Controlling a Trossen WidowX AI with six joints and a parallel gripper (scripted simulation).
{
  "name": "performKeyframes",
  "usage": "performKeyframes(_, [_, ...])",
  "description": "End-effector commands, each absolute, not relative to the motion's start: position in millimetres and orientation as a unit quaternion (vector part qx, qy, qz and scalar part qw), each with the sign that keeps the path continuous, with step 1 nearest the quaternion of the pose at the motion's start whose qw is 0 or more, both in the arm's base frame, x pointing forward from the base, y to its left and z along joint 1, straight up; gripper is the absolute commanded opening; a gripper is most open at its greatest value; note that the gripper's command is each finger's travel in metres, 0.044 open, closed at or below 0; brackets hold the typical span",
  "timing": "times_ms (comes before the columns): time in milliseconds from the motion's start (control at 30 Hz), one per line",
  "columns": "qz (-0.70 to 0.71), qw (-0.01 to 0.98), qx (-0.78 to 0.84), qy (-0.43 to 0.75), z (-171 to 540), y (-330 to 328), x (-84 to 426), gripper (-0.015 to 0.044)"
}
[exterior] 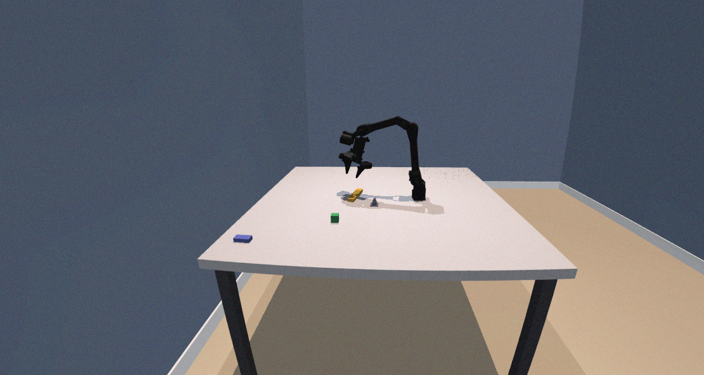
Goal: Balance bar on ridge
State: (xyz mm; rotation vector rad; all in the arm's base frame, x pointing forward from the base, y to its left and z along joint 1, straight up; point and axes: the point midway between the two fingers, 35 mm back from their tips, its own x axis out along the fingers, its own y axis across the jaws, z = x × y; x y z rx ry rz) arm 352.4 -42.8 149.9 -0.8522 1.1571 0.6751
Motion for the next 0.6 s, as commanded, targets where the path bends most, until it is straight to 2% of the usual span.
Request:
performKeyframes(0, [0.341, 0.659, -0.405, 0.534, 137.7, -44.6, 347.9, 0.0315])
performKeyframes(267, [0.431, 0.562, -0.446, 0.547, 119.2, -47.2, 334.0, 0.0315])
performKeyframes(567, [0.434, 0.56, -0.447, 0.547, 101.3, -47.4, 334.9, 0.0315])
